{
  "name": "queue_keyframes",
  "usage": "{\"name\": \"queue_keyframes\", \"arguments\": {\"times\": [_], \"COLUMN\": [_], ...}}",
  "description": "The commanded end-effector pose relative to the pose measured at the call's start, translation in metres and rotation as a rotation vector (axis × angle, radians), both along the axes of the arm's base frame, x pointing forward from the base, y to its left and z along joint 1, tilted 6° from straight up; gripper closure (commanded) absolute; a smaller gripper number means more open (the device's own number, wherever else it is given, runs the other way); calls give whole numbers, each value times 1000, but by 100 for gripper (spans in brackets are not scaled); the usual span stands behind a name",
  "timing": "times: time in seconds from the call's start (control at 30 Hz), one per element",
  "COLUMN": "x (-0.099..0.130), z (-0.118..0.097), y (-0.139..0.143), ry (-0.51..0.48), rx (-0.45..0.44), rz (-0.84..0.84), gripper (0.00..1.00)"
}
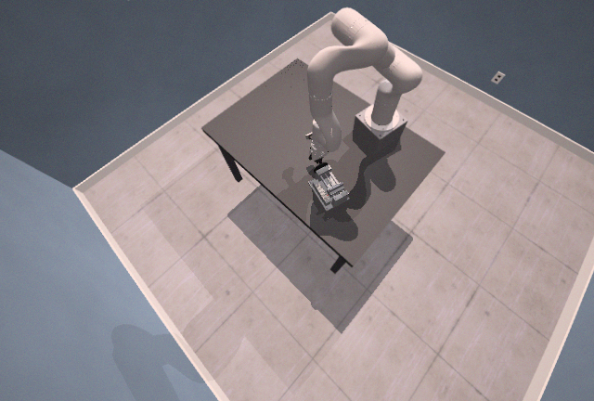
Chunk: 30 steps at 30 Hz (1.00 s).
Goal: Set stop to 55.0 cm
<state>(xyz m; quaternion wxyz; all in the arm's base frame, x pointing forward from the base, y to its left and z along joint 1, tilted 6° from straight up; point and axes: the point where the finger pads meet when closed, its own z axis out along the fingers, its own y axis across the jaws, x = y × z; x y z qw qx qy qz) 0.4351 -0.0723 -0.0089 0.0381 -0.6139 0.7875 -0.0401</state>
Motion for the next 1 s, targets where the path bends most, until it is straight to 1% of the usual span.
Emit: {"name": "queue_keyframes", "arguments": {"times": [0.0,0.53,0.97], "x": [3,12,24], "z": [1,1,-3], "y": [-1,-3,-6], "ry": [0,0,0], "rx": [0,0,0], "rz": [0,0,0], "gripper": [94,94,94]}}
